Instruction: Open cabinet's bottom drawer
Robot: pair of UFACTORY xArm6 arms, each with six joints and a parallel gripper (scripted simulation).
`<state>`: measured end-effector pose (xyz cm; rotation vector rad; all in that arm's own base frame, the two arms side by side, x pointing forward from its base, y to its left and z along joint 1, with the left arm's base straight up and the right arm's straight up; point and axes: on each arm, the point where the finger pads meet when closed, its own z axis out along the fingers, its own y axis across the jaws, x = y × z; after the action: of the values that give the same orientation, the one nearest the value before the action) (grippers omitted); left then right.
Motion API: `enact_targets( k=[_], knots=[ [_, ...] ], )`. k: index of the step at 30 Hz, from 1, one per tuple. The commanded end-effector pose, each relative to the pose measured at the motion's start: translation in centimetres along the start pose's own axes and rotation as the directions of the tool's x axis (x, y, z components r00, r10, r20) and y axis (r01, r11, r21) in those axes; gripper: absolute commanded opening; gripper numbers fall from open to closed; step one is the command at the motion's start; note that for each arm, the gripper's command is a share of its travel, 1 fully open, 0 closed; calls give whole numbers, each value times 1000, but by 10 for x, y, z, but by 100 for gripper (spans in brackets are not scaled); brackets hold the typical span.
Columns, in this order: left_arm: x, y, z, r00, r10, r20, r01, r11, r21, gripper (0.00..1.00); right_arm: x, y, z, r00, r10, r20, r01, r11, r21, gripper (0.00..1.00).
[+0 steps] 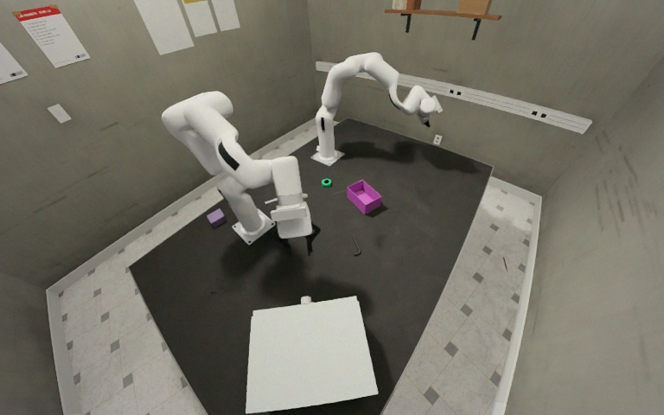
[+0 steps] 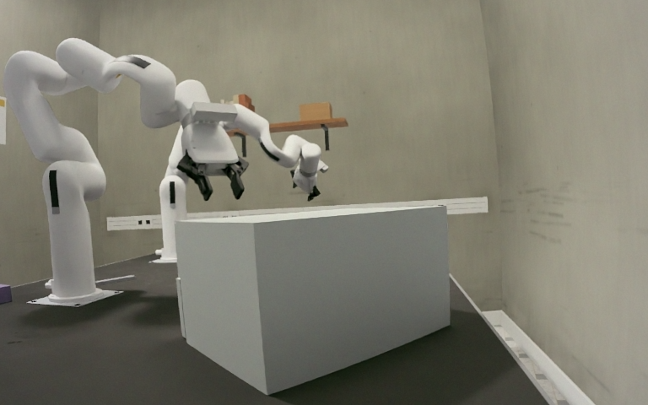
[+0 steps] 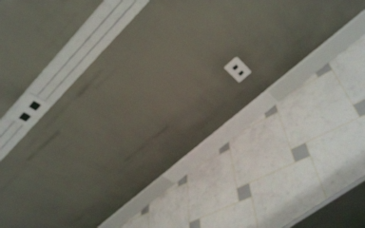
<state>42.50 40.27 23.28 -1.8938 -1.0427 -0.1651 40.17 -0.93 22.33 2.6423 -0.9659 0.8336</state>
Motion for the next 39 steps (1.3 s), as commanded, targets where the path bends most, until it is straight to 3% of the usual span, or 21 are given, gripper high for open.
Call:
enact_targets(
  k=[1, 17, 30, 39],
  knots=[
    [2, -1, -1, 1000, -4, -3, 4, 1000, -1, 100, 2, -1, -1, 1000, 2, -2, -2, 1000, 3, 60],
    [2, -1, -1, 1000, -4, -3, 4, 1000, -1, 100, 36, -1, 15, 1000, 2, -3, -2, 1000, 3, 60],
    [2, -1, -1, 1000, -4, -3, 4, 1000, -1, 100, 89, -1, 40, 1000, 2, -3, -2, 1000, 3, 60],
    [2, -1, -1, 1000, -4, -3, 4, 1000, -1, 100, 104, -1, 48, 1000, 2, -3, -2, 1000, 3, 60]
  ],
)
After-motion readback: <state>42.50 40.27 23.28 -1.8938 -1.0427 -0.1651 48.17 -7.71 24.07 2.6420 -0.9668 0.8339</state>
